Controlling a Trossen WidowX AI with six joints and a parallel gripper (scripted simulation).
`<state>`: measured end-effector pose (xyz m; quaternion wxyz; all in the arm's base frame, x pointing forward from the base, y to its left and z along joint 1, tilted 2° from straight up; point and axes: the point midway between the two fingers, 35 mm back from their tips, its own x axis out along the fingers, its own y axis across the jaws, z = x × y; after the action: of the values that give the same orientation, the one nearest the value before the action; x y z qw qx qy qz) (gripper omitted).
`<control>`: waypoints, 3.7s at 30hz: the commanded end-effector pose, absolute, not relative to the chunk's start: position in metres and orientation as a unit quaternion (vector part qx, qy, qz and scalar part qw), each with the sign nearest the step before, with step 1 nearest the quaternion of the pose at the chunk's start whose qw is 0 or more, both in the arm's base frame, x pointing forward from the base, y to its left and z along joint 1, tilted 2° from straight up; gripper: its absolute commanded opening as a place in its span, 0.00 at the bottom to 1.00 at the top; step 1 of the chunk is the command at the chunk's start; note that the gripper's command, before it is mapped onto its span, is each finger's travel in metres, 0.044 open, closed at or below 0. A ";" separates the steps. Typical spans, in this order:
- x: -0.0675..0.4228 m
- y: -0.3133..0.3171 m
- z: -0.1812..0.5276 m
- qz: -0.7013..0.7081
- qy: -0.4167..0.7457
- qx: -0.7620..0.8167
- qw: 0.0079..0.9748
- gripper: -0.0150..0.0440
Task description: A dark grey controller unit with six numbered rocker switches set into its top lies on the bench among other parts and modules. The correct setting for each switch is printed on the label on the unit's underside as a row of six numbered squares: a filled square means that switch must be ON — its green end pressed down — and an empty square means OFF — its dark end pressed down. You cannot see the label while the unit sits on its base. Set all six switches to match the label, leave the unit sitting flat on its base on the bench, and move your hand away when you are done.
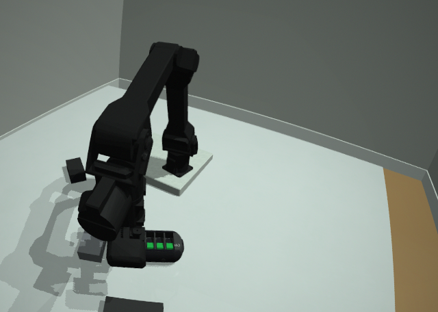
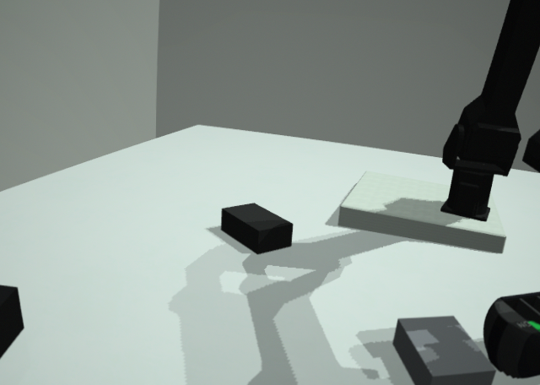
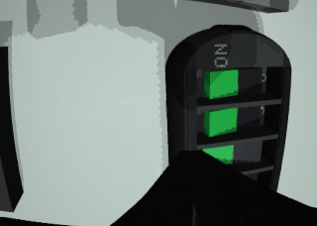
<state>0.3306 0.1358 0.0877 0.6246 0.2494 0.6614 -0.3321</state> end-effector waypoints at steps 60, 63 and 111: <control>0.361 0.132 0.071 -0.372 0.685 0.202 0.593 0.25; 0.361 0.132 0.071 -0.372 0.685 0.202 0.593 0.25; 0.211 0.127 0.072 -0.192 0.604 0.384 0.672 0.34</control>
<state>0.2066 0.1272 0.0698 0.6731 0.3866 0.6010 -0.1903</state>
